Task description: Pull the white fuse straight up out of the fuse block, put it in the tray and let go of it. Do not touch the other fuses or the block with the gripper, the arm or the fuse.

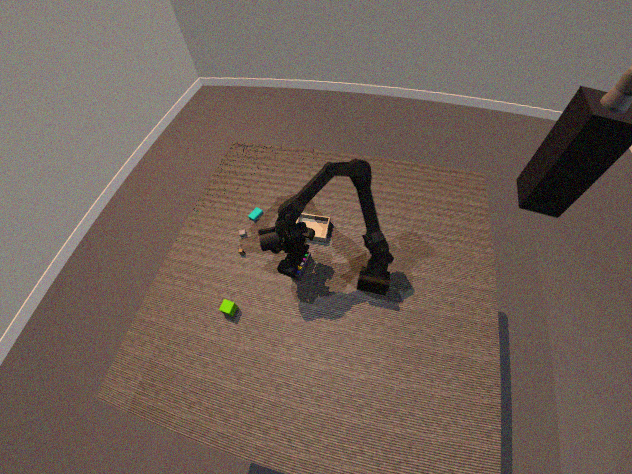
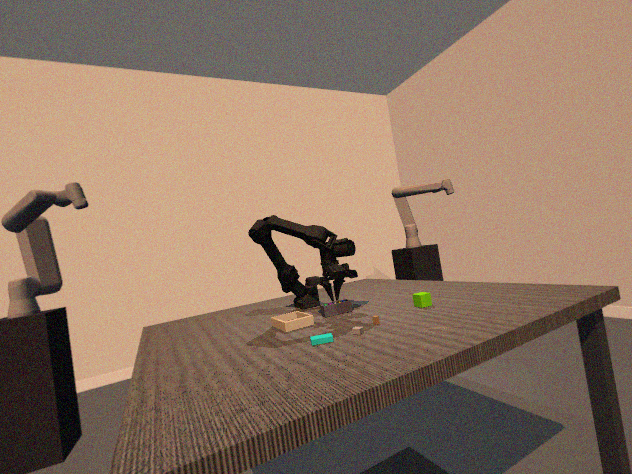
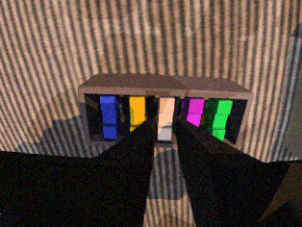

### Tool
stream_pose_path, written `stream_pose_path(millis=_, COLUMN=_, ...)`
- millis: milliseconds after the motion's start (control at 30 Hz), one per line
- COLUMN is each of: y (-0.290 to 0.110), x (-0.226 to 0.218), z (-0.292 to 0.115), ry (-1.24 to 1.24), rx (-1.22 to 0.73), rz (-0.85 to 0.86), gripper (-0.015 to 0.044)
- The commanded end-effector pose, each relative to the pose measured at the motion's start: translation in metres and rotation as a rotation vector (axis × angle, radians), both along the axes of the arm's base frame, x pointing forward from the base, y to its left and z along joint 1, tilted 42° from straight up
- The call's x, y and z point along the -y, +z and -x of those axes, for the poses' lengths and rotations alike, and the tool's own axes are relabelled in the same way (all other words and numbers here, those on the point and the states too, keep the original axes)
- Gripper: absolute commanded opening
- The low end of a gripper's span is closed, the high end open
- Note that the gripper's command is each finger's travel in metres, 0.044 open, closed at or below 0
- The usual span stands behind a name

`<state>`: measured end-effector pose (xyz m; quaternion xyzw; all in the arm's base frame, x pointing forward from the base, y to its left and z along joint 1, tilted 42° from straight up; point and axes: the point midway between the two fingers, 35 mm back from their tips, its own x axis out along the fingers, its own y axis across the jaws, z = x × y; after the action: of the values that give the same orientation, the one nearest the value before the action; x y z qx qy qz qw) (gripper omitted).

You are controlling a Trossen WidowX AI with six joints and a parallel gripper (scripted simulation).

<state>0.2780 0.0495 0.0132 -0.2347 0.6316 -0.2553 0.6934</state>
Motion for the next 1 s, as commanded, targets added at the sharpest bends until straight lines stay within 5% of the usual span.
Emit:
stream_pose_path(millis=0, y=-0.0016, x=0.0018, z=-0.0001, ry=0.005, rx=-0.002, rz=0.004, gripper=0.0065)
stream_pose_path(millis=600, y=-0.0091, x=0.0084, z=-0.0008, ry=0.005, rx=-0.002, rz=0.005, gripper=0.0065)
stream_pose_path(millis=967, y=-0.0083, x=0.0073, z=-0.0006, ry=0.0, rx=0.0, rz=0.001, gripper=0.0)
